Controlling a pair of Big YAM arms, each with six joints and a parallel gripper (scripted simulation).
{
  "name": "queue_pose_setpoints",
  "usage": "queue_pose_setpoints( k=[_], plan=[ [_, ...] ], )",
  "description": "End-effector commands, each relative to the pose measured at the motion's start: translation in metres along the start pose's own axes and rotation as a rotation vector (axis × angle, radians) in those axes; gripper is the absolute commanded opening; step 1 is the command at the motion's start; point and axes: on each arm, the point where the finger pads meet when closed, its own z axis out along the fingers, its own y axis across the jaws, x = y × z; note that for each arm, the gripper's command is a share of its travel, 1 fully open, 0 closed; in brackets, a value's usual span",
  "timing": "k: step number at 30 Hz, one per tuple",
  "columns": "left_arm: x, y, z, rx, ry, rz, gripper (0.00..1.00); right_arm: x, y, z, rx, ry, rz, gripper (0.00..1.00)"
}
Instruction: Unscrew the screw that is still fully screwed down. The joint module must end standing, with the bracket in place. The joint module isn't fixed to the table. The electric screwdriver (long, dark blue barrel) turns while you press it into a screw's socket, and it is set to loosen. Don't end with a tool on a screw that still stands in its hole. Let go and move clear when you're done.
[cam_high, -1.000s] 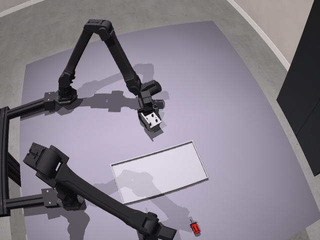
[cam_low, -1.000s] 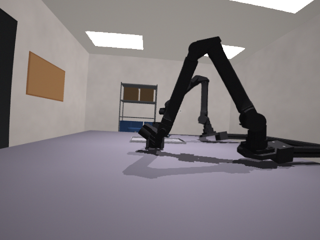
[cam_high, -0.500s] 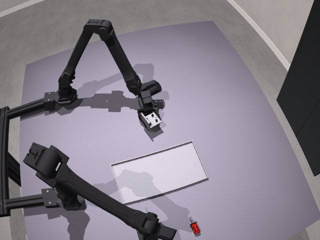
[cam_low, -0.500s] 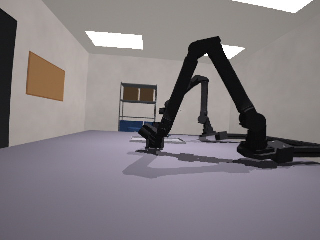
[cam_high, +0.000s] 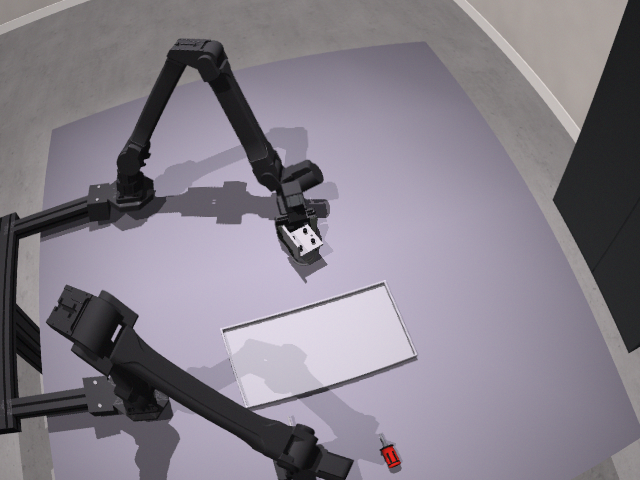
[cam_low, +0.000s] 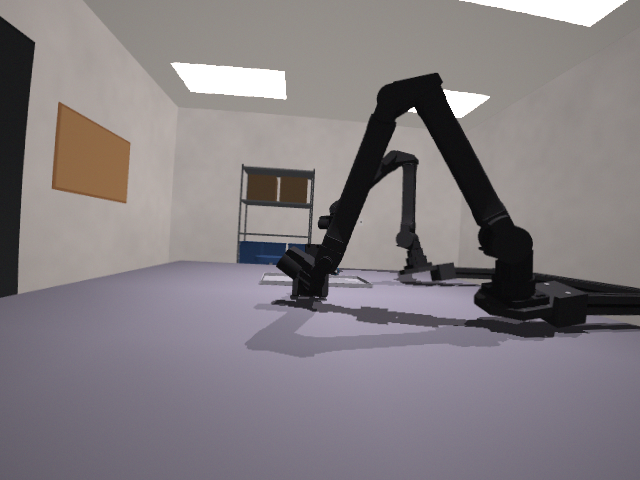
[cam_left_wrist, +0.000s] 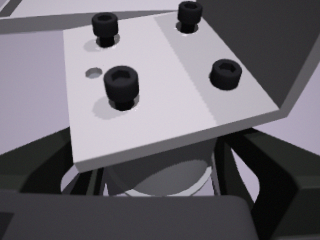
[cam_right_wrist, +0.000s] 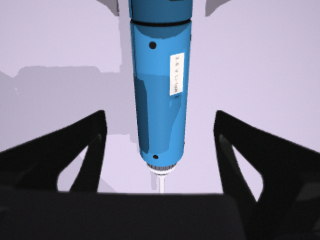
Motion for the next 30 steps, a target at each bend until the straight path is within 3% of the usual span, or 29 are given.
queue_pose_setpoints(
  k=[1, 23, 30],
  plan=[
    [0.003, 0.013, 0.001, -0.018, -0.004, 0.017, 0.59, -0.001, 0.009, 0.002, -0.007, 0.0, -0.003, 0.65],
    [0.003, 0.013, 0.001, -0.018, -0.004, 0.017, 0.59, -0.001, 0.009, 0.002, -0.007, 0.0, -0.003, 0.65],
    [0.003, 0.013, 0.001, -0.018, -0.004, 0.017, 0.59, 0.003, 0.003, 0.019, 0.002, 0.006, -0.003, 0.65]
  ],
)
